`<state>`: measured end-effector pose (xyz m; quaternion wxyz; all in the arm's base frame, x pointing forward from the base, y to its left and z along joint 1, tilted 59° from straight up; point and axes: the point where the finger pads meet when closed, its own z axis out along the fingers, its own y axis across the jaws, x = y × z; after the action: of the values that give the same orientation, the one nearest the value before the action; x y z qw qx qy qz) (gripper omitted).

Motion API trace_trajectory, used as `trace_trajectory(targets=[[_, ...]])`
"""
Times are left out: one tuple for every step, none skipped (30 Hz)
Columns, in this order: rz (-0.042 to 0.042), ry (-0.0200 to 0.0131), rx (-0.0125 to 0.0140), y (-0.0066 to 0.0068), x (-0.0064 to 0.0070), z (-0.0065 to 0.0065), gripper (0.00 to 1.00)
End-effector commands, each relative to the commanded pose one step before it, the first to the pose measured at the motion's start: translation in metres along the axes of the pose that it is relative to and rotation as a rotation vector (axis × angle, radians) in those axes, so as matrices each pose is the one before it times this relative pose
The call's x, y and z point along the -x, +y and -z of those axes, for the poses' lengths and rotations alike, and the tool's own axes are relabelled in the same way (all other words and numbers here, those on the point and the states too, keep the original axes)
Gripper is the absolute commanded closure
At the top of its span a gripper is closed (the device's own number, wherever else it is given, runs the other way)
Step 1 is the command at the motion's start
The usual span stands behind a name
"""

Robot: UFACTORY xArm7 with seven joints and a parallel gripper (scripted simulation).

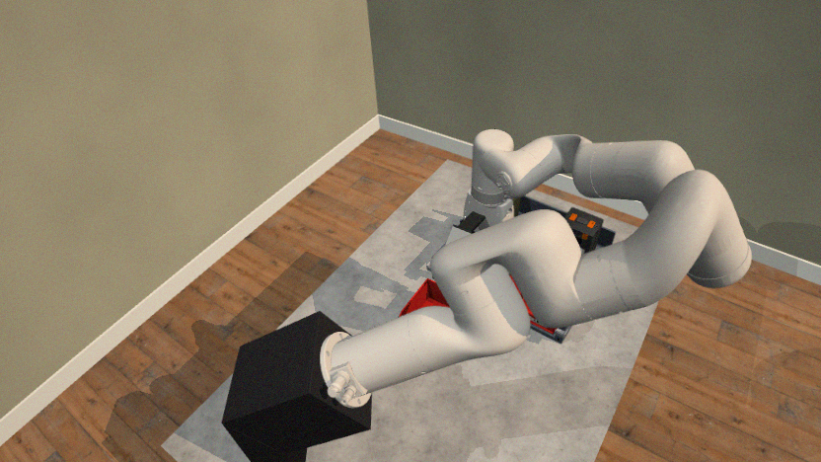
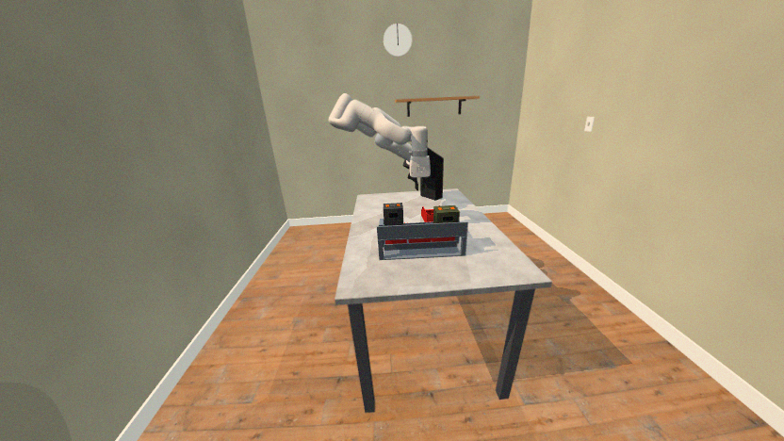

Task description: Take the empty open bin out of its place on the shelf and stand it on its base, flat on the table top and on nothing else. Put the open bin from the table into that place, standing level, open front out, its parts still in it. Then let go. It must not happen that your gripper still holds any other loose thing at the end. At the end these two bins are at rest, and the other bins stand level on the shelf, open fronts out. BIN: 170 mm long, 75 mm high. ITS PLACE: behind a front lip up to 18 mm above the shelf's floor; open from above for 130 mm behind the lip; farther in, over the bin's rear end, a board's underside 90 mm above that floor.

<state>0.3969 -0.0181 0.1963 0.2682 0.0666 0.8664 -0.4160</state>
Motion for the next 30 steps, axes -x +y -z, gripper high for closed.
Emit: trace_trajectory(targets=[[0.0, -0.00342, 0.00198, 0.00068, 0.00103, 0.00132, 1.0], [0.0, 0.0, 0.0, 0.0, 0.0, 0.0, 1.0], [0.0, 0.0, 0.0, 0.0, 0.0, 0.0, 1.0], [0.0, 0.0, 0.0, 0.0, 0.0, 0.0, 1.0], [0.0, 0.0, 0.0, 0.0, 0.0, 0.0, 1.0], [0.0, 0.0, 0.0, 0.0, 0.0, 0.0, 1.0], [0.0, 0.0, 0.0, 0.0, 0.0, 0.0, 1.0], [0.0, 0.0, 0.0, 0.0, 0.0, 0.0, 1.0], [0.0, 0.0, 0.0, 0.0, 0.0, 0.0, 1.0], [0.0, 0.0, 0.0, 0.0, 0.0, 0.0, 1.0], [0.0, 0.0, 0.0, 0.0, 0.0, 0.0, 1.0], [0.0, 0.0, 0.0, 0.0, 0.0, 0.0, 1.0], [0.0, 0.0, 0.0, 0.0, 0.0, 0.0, 1.0], [0.0, 0.0, 0.0, 0.0, 0.0, 0.0, 1.0], [0.0, 0.0, 0.0, 0.0, 0.0, 0.0, 1.0], [0.0, 0.0, 0.0, 0.0, 0.0, 0.0, 1.0], [0.0, 0.0, 0.0, 0.0, 0.0, 0.0, 1.0], [0.0, 0.0, 0.0, 0.0, 0.0, 0.0, 1.0], [0.0, 0.0, 0.0, 0.0, 0.0, 0.0, 1.0], [0.0, 0.0, 0.0, 0.0, 0.0, 0.0, 1.0], [0.0, 0.0, 0.0, 0.0, 0.0, 0.0, 1.0], [0.0, 0.0, 0.0, 0.0, 0.0, 0.0, 1.0], [0.0, 0.0, 0.0, 0.0, 0.0, 0.0, 1.0], [0.0, 0.0, 0.0, 0.0, 0.0, 0.0, 1.0], [0.00001, 0.00001, -0.00001, 0.00001, -0.00001, -0.00001, 1.0], [0.00006, 0.00005, -0.00007, 0.00009, -0.00006, -0.00006, 1.0], [0.00016, 0.00012, -0.00018, 0.00023, -0.00015, -0.00017, 1.0], [0.00031, 0.00023, -0.00033, 0.00043, -0.00028, -0.00031, 1.0], [0.00048, 0.00035, -0.00052, 0.00068, -0.00045, -0.00048, 1.0], [0.00068, 0.00049, -0.00073, 0.00097, -0.00064, -0.00068, 1.0]])
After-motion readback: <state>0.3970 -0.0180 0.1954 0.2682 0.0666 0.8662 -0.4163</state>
